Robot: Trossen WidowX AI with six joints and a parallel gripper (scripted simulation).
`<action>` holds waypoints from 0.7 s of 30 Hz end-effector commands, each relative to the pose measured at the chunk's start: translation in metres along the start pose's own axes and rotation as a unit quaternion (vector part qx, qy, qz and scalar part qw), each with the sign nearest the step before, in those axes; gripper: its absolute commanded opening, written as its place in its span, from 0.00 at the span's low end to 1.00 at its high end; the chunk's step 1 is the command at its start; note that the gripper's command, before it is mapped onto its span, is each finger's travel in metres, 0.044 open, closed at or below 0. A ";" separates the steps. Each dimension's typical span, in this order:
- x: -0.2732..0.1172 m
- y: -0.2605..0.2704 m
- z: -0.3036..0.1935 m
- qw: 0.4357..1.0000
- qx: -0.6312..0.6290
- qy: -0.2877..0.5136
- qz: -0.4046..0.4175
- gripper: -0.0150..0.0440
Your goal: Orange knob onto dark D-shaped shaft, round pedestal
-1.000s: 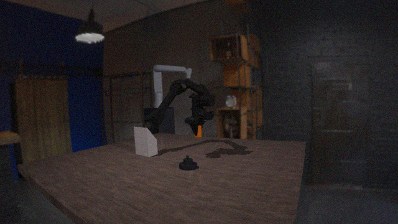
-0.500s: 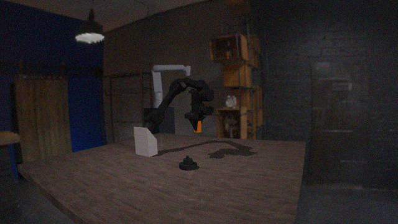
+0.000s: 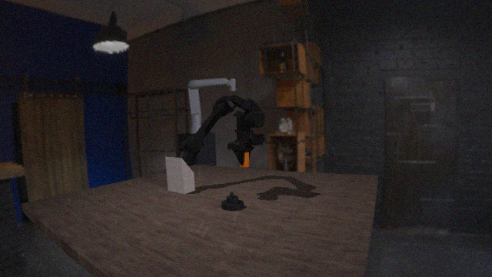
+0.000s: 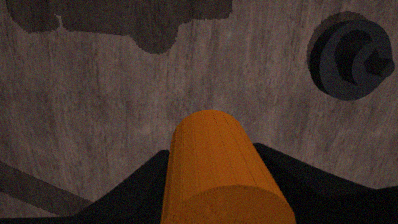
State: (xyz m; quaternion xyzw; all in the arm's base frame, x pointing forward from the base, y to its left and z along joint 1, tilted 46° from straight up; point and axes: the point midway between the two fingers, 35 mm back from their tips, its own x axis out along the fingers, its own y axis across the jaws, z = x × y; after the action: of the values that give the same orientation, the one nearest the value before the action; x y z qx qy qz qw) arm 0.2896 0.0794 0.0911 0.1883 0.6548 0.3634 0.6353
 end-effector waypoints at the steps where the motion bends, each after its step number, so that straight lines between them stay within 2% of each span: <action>1: 0.000 -0.016 0.007 1.000 -0.001 -0.004 -0.004 0.25; 21: 0.013 -0.075 0.022 1.000 -0.002 -0.005 -0.005 0.25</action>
State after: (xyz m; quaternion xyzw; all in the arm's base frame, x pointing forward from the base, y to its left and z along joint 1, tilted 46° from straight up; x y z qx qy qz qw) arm 0.3188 0.0528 0.0396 0.1870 0.6548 0.3625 0.6362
